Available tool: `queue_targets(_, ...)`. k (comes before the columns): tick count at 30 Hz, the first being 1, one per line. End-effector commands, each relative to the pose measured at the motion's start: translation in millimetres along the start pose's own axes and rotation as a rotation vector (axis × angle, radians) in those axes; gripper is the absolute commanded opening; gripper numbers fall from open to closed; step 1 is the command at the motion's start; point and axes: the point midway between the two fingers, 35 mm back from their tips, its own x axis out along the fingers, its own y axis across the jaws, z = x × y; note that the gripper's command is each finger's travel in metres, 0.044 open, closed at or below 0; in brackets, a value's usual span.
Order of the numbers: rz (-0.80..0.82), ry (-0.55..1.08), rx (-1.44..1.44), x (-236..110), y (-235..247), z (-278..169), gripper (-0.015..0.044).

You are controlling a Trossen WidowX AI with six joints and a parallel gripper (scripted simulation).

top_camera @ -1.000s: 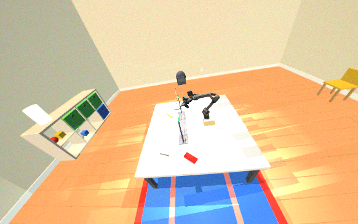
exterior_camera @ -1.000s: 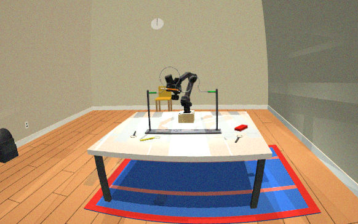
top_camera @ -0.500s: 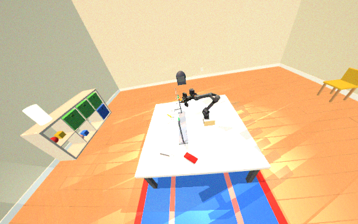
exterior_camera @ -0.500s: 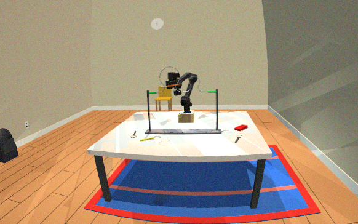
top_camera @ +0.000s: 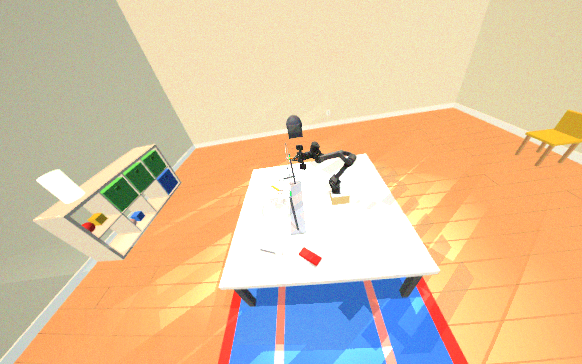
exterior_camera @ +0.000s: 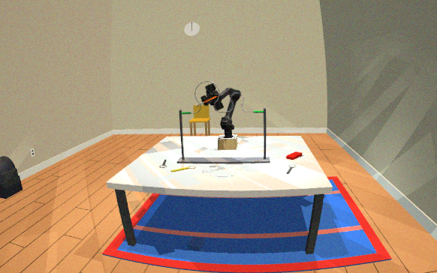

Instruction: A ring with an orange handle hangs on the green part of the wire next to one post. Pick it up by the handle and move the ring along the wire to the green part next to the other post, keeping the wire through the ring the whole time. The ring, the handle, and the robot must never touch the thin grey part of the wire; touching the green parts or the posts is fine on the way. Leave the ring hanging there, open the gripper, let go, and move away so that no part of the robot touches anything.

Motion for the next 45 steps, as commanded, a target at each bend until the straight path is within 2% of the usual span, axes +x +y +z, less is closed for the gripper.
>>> queue_targets(1,0.029,-0.021,0.053,3.3,11.1,1.7,-0.0150)
queue_targets(6,0.065,-0.070,0.128,8.4,26.9,4.3,-0.0150)
queue_targets(19,0.085,-0.066,0.190,4.8,47.4,8.8,-0.0150)
queue_targets(45,-0.076,-0.073,-0.009,4.8,43.9,9.2,-0.0150)
